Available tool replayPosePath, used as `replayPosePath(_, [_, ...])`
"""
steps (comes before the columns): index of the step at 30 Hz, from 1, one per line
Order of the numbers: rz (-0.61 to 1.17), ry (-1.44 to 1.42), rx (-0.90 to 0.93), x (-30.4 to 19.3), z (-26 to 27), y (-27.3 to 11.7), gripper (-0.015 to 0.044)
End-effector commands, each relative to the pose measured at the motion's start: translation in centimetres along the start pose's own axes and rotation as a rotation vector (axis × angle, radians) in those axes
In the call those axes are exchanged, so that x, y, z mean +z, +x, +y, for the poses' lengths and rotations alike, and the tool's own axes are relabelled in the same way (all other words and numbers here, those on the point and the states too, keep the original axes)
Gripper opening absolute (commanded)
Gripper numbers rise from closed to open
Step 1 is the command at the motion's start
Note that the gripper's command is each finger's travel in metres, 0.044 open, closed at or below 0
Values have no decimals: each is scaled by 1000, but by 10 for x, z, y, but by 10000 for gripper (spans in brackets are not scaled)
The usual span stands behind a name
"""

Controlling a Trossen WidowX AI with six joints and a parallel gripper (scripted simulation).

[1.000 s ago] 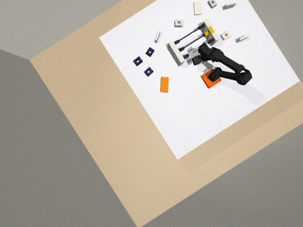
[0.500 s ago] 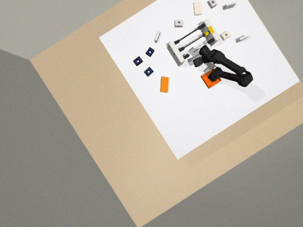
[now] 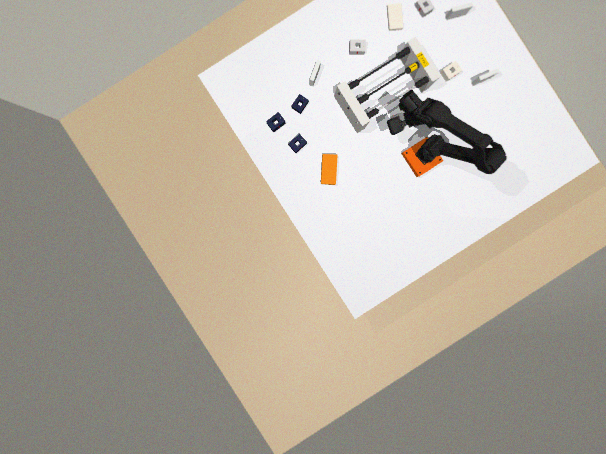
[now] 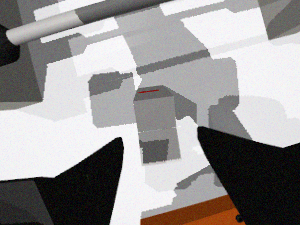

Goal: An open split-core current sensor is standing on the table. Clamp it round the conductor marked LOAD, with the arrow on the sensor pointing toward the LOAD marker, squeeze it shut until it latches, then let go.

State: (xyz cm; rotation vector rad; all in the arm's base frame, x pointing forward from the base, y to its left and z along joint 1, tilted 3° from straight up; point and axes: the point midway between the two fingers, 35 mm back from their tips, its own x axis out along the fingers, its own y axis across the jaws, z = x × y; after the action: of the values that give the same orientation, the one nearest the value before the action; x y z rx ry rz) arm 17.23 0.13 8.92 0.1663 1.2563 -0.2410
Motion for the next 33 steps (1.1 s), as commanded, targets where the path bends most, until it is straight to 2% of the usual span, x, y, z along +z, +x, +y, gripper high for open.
replayPosePath(1, [-19, 7, -1, 1, 0, -38, 292])
replayPosePath(6, [-19, 8, -2, 0, -1, -47, 292])
replayPosePath(7, [-17, -8, -3, 0, -1, -47, 318])
replayPosePath(8, [-9, -54, -4, 1, -1, -47, 320])
replayPosePath(15, [94, -689, 23, 9, 0, -47, 320])
replayPosePath(23, [180, -1420, 150, 20, 1, -45, 320])
replayPosePath(26, [187, -1546, 182, 22, 1, -45, 320])
replayPosePath(33, [188, -1555, 185, 22, 1, -41, 320])
